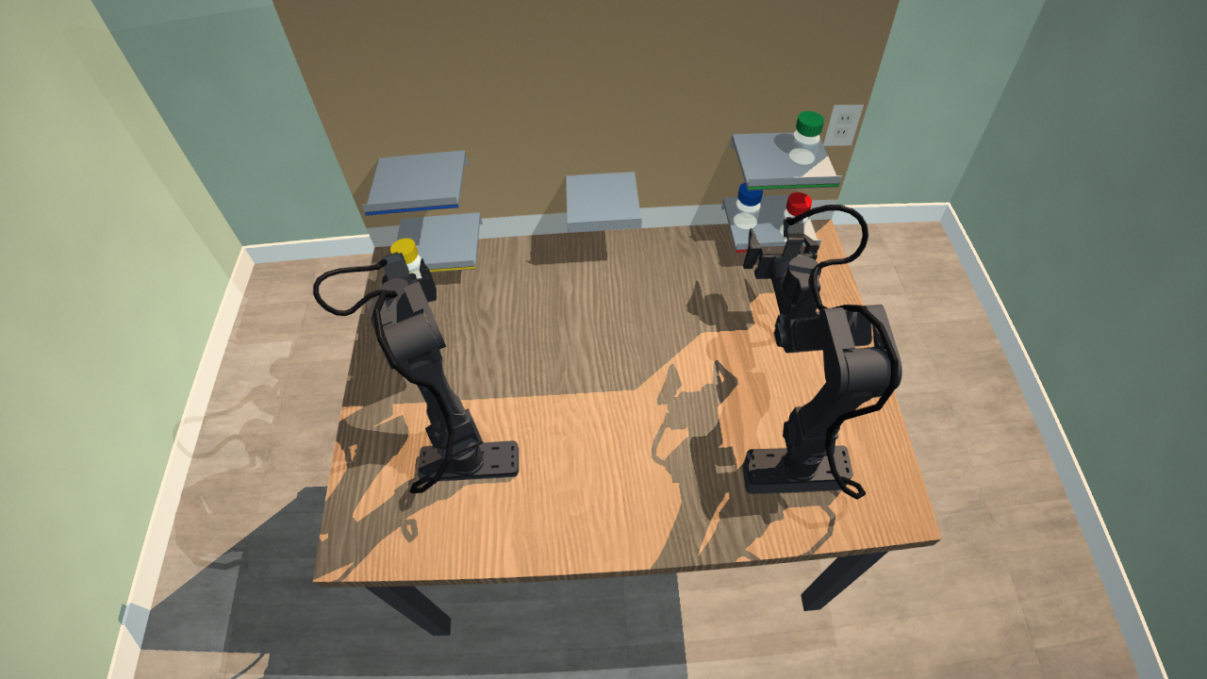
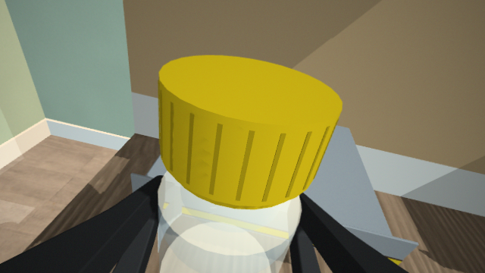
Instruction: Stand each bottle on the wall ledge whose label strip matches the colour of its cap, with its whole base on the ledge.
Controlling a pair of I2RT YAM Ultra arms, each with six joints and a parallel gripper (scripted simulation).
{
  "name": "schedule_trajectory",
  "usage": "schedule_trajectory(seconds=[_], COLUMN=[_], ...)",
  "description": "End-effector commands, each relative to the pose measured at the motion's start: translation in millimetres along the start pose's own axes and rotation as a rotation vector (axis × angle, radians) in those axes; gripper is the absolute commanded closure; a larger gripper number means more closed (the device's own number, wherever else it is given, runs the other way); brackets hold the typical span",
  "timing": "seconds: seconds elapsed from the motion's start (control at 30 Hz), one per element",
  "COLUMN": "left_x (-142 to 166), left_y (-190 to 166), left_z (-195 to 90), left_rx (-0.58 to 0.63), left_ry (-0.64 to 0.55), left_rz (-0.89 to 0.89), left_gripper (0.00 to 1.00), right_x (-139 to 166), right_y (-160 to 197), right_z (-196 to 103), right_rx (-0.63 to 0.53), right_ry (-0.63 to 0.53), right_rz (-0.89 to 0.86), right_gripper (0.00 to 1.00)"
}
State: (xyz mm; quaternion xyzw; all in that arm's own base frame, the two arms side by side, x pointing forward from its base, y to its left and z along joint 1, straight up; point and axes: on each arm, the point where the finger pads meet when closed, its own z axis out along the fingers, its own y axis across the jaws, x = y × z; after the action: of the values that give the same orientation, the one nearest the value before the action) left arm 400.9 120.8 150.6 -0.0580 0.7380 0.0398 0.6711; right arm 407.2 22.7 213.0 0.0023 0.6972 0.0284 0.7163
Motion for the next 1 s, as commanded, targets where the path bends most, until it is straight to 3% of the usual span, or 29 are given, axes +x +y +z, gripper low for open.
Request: schedule_trajectory(seconds=[0.0, 0.37, 0.7, 0.97], left_x=[-30.1, -34.4, -63.8, -65.6], left_y=[-0.9, -3.6, -3.4, -2.2], left_z=[11.8, 13.9, 18.7, 36.1], left_rx=[0.001, 0.014, 0.004, -0.004], left_ry=[-0.089, -0.099, -0.111, -0.133], left_rz=[0.020, 0.023, 0.028, 0.033], left_gripper=[0.48, 0.48, 0.48, 0.48], right_x=[-5.6, -5.6, -5.6, -5.6], right_y=[1.0, 1.0, 1.0, 1.0], right_z=[-0.4, -0.4, -0.4, -0.4], right_rx=[-0.002, -0.002, -0.002, -0.002], right_ry=[-0.010, -0.010, -0.010, -0.010], right_rz=[0.002, 0.002, 0.002, 0.002], right_gripper=[0.00, 0.00, 0.00, 0.00])
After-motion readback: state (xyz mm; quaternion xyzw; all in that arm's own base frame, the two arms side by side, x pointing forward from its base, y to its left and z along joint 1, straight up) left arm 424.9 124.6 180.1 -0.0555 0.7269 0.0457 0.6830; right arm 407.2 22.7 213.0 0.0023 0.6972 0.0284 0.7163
